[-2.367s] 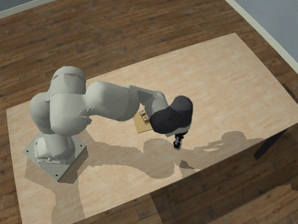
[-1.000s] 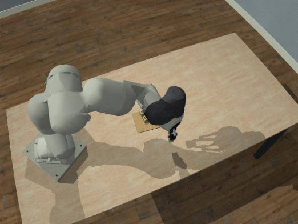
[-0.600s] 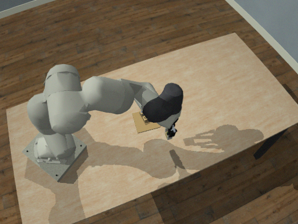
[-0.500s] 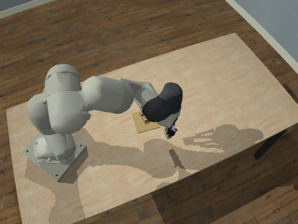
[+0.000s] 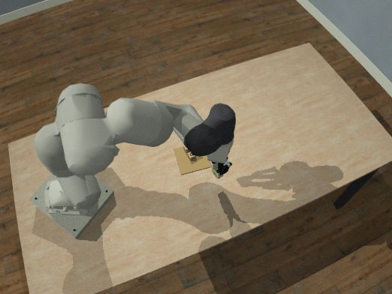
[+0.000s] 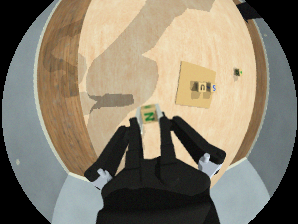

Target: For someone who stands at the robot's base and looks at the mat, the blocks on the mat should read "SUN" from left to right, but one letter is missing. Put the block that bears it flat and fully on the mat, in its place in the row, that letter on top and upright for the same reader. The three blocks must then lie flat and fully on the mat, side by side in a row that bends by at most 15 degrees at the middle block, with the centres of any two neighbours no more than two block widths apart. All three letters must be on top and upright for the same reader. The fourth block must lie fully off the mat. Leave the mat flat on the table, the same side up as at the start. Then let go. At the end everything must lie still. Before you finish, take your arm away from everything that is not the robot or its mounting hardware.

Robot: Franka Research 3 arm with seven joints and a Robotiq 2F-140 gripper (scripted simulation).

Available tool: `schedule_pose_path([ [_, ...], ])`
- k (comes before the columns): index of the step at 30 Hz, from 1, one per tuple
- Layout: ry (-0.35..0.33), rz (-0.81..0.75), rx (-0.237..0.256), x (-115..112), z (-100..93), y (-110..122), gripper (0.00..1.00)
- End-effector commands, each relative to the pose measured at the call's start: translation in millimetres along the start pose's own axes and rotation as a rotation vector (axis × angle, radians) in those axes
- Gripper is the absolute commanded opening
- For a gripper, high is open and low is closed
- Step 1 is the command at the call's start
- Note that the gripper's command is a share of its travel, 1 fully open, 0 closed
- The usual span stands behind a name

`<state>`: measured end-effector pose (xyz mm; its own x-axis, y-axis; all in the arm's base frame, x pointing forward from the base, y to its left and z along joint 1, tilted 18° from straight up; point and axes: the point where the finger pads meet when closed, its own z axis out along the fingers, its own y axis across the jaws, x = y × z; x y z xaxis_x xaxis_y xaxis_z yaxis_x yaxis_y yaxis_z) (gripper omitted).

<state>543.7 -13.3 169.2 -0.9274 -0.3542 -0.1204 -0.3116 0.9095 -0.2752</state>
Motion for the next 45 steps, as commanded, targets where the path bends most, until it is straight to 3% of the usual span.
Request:
schedule_pose_path([
  [1,-0.006,-0.123,0.003,-2,-1.4,4,0.16],
  [45,-0.004,-0.811,0.006,9,-2.2,68,0.16],
])
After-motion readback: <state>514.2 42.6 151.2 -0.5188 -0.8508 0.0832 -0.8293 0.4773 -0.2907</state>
